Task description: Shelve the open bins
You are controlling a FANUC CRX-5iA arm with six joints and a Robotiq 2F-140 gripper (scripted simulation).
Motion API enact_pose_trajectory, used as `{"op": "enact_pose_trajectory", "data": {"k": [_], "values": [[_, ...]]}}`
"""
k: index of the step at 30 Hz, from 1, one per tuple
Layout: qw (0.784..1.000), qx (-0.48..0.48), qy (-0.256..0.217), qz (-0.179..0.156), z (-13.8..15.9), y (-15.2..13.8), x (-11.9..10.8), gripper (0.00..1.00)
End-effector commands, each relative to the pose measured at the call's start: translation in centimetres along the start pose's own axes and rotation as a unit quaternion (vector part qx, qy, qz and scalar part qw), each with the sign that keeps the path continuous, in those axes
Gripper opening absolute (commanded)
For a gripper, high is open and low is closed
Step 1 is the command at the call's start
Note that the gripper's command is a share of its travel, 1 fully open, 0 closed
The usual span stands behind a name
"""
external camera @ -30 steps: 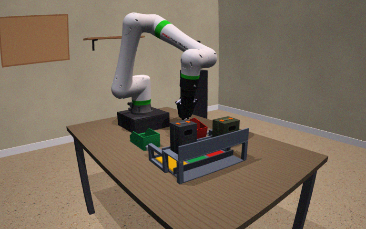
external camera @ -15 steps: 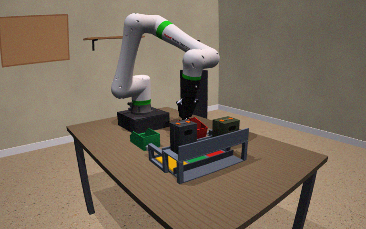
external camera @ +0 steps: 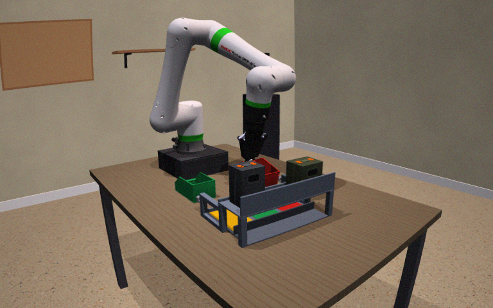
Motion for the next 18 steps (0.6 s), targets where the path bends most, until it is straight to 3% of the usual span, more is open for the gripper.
{"op": "enact_pose_trajectory", "data": {"k": [1, 18], "values": [[1.0, 0.0, 0.0, 0.0, -0.01, 0.0, -0.02, 0.0], [1.0, 0.0, 0.0, 0.0, -0.2, 0.02, -0.07, 0.0]]}}
Point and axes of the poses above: the point where the finger pads meet when closed, its own x axis out along the fingers, its own y axis across the jaws, z = x × y, the point moved 6 cm from there along -x, back along the fingers, and after that the axes turned 7 degrees about -x, right-handed, at the moved point
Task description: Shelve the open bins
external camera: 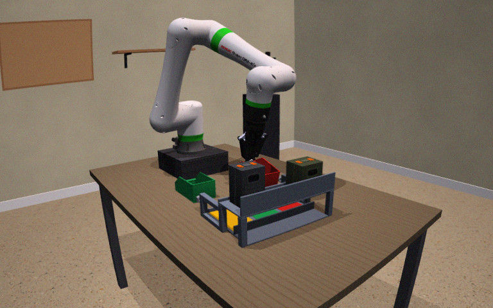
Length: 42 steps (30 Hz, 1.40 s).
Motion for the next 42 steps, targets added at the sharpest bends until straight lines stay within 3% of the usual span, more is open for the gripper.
{"op": "enact_pose_trajectory", "data": {"k": [1, 42], "values": [[1.0, 0.0, 0.0, 0.0, -0.1, 0.0, 0.0, 0.0], [1.0, 0.0, 0.0, 0.0, -2.7, 0.3, -0.7, 0.0]]}}
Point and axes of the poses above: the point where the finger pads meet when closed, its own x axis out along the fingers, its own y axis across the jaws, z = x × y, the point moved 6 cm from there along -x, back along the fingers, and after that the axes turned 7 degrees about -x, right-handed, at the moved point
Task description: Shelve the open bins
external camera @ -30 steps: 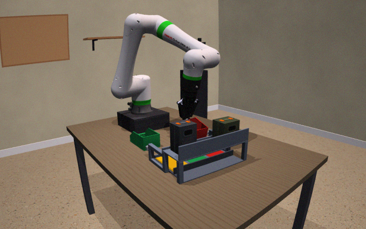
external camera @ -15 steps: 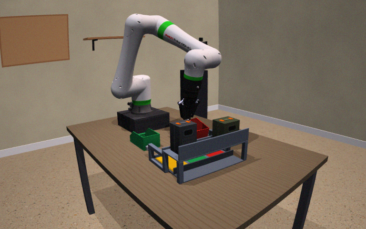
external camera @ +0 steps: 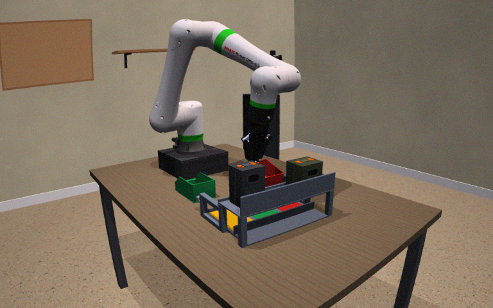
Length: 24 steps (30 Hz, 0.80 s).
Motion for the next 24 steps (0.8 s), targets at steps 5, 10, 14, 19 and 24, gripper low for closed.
{"op": "enact_pose_trajectory", "data": {"k": [5, 10, 14, 19, 24], "values": [[1.0, 0.0, 0.0, 0.0, -0.8, 0.1, -0.2, 0.0], [1.0, 0.0, 0.0, 0.0, -1.4, 0.2, -0.4, 0.0], [1.0, 0.0, 0.0, 0.0, -1.9, 0.2, -0.5, 0.0], [1.0, 0.0, 0.0, 0.0, -2.2, 0.3, -0.6, 0.0], [1.0, 0.0, 0.0, 0.0, -2.8, 0.3, -0.7, 0.0]]}}
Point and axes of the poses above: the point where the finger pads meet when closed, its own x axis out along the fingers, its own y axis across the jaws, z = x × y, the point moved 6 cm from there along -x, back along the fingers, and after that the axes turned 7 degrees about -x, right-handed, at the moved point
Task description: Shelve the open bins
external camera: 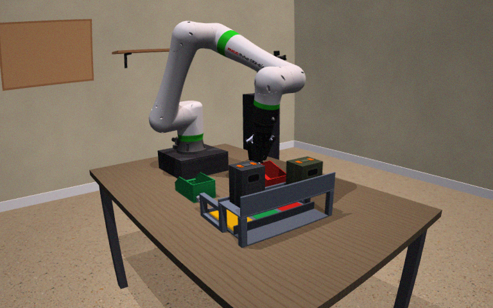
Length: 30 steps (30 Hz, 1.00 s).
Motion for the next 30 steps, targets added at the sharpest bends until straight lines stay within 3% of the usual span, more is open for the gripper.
{"op": "enact_pose_trajectory", "data": {"k": [1, 30], "values": [[1.0, 0.0, 0.0, 0.0, -0.5, 0.1, -0.2, 0.0], [1.0, 0.0, 0.0, 0.0, -3.0, 0.4, -0.8, 0.0]]}}
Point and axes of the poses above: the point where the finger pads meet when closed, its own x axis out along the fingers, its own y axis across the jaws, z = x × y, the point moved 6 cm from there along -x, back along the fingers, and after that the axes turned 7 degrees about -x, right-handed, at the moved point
